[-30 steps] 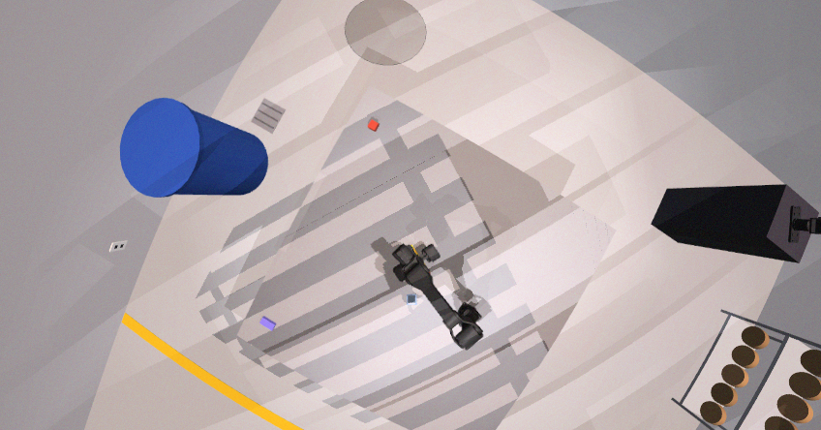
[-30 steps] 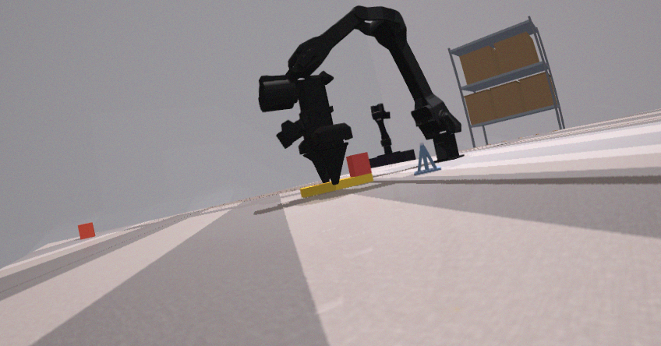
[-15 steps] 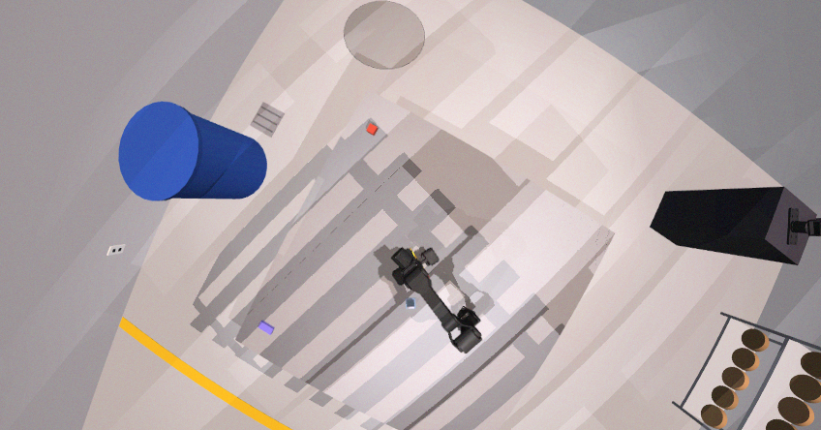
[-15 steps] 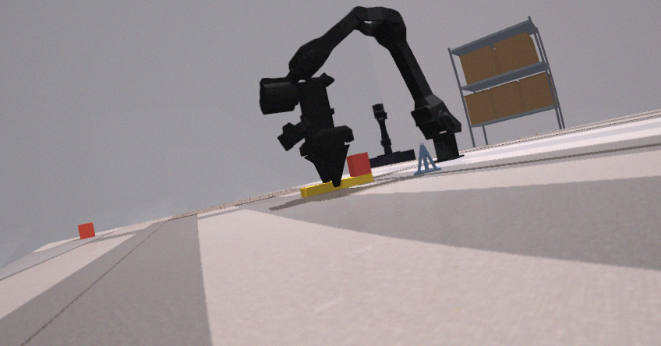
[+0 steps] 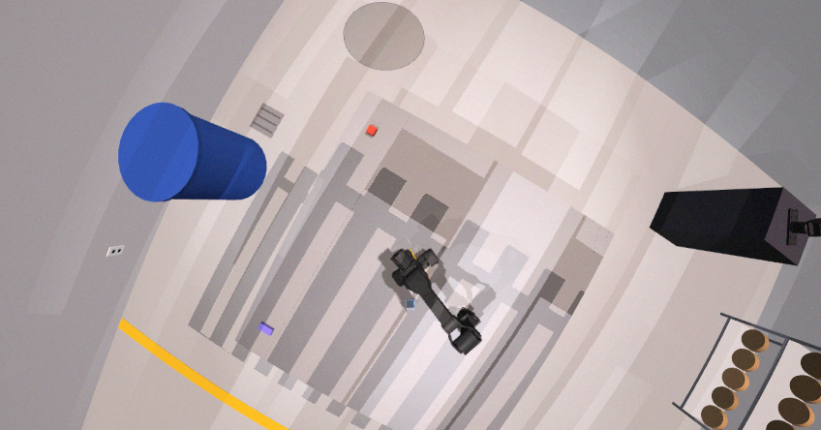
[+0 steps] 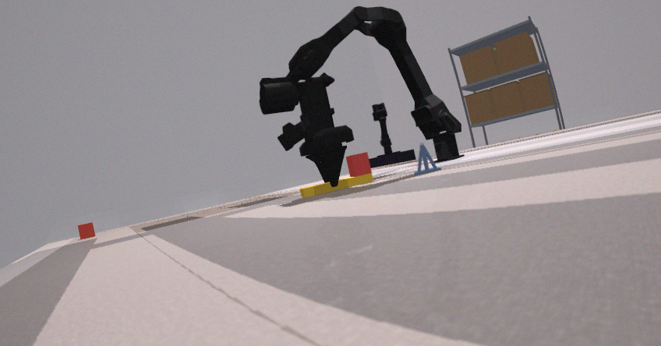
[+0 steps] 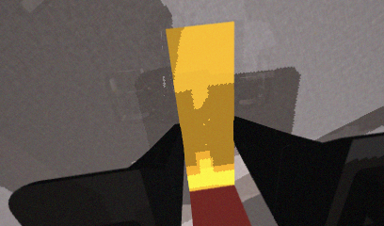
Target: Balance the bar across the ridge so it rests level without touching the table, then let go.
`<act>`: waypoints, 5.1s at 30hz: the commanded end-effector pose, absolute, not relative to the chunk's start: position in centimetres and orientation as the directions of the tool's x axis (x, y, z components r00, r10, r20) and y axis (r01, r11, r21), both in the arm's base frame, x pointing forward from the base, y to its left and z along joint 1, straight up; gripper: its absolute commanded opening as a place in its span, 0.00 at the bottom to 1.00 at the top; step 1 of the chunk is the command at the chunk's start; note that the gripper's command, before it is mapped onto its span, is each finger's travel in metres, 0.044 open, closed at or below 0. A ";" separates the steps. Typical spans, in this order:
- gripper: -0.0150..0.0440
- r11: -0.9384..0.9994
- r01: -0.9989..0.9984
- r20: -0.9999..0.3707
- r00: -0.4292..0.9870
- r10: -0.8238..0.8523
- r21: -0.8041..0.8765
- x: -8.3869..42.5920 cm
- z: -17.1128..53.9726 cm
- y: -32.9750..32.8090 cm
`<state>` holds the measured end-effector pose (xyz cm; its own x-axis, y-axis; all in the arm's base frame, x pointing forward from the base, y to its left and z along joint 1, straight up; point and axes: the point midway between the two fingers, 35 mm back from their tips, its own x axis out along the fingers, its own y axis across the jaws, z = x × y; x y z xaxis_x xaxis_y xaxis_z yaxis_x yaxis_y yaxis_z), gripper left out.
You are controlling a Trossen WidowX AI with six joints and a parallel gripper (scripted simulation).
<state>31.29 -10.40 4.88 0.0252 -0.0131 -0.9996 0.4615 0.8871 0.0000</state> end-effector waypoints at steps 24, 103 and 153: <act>0.25 0.888 0.460 -1.000 0.025 -0.010 0.003 31.5 10.9 -10.4; 0.25 0.516 0.856 -1.000 0.020 0.003 0.019 25.6 12.6 4.2; 0.25 0.516 0.856 -1.000 0.020 0.003 0.019 25.5 10.5 4.0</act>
